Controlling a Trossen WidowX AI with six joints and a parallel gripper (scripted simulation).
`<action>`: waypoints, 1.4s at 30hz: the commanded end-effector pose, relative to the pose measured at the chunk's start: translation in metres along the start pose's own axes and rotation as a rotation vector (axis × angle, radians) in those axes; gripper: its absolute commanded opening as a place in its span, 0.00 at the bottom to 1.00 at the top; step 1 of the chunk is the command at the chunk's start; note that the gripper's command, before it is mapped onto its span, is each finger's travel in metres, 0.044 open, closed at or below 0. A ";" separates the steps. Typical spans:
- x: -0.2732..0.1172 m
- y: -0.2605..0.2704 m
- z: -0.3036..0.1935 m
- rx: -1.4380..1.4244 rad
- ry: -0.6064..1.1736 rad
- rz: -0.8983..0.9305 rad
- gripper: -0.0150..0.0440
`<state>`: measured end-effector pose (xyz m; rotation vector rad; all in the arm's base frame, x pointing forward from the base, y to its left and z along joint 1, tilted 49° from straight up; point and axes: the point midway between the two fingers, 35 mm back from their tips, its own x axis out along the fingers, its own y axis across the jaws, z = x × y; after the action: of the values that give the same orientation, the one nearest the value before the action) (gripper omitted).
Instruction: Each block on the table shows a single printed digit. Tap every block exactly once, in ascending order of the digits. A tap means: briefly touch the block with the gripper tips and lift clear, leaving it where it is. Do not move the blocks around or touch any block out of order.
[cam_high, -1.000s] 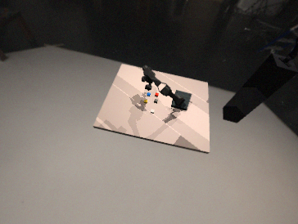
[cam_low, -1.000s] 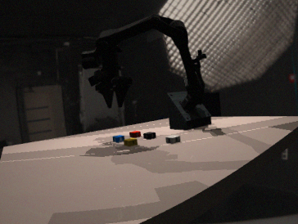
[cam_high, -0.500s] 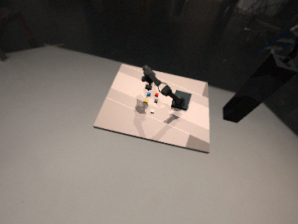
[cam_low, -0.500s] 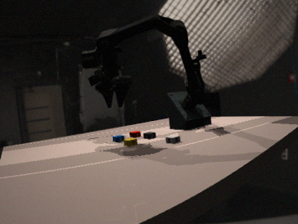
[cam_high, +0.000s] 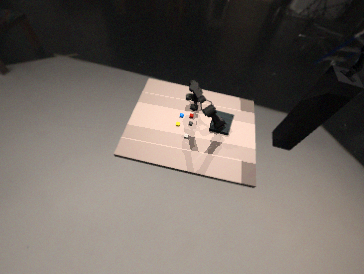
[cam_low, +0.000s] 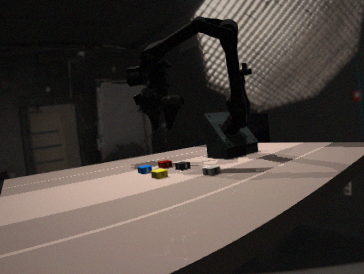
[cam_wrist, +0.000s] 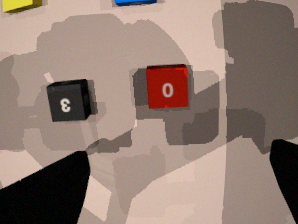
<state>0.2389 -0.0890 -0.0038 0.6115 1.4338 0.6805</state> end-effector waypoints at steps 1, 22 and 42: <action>0.036 0.003 0.000 -0.002 0.009 0.005 0.75; 0.079 0.005 -0.003 -0.003 0.009 0.011 0.29; 0.106 0.006 -0.004 -0.003 0.008 0.012 0.29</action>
<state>0.2386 -0.0093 -0.0688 0.6045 1.4322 0.6963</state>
